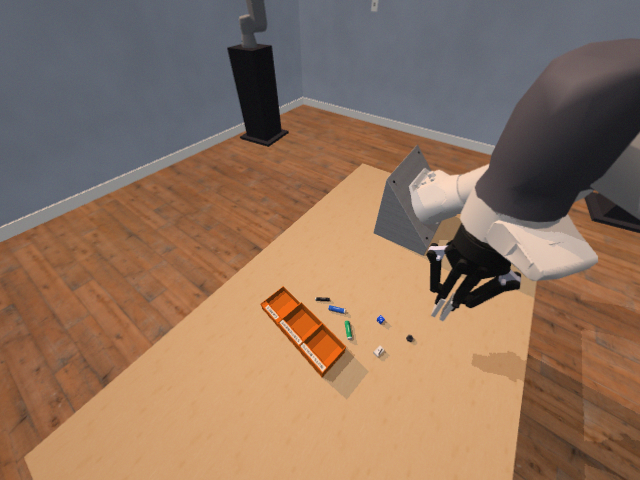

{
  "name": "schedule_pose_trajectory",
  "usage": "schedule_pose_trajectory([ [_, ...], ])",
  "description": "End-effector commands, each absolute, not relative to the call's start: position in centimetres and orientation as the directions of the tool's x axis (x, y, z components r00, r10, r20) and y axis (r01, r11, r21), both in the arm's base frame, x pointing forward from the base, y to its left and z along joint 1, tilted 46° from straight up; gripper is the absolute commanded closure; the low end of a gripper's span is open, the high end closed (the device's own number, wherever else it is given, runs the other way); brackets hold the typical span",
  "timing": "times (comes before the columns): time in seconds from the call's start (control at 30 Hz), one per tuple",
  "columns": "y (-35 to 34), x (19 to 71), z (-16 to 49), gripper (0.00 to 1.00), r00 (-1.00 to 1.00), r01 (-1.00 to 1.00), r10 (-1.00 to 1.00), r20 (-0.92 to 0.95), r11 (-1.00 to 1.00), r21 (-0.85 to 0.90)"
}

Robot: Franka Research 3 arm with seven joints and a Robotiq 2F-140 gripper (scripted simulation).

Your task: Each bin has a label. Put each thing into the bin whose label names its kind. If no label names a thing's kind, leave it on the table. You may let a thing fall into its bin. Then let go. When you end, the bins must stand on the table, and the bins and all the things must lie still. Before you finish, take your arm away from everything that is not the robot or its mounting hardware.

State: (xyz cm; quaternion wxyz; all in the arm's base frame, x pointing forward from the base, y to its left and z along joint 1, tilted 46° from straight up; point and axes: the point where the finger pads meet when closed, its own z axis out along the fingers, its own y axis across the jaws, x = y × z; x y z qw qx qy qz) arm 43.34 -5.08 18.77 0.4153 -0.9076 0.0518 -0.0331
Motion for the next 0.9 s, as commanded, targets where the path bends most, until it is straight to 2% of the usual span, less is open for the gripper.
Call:
schedule_pose_trajectory([
  [0.0,-6.3,43.9,17.4,0.95,0.993,-0.039,-0.110,0.044,-0.654,-0.755],
  [0.67,-14.6,44.3,6.7,0.95,0.985,-0.128,-0.169,-0.014,-0.687,-0.715],
  [0.87,-14.8,44.2,6.3,0.95,0.985,-0.128,-0.169,-0.014,-0.687,-0.715],
])
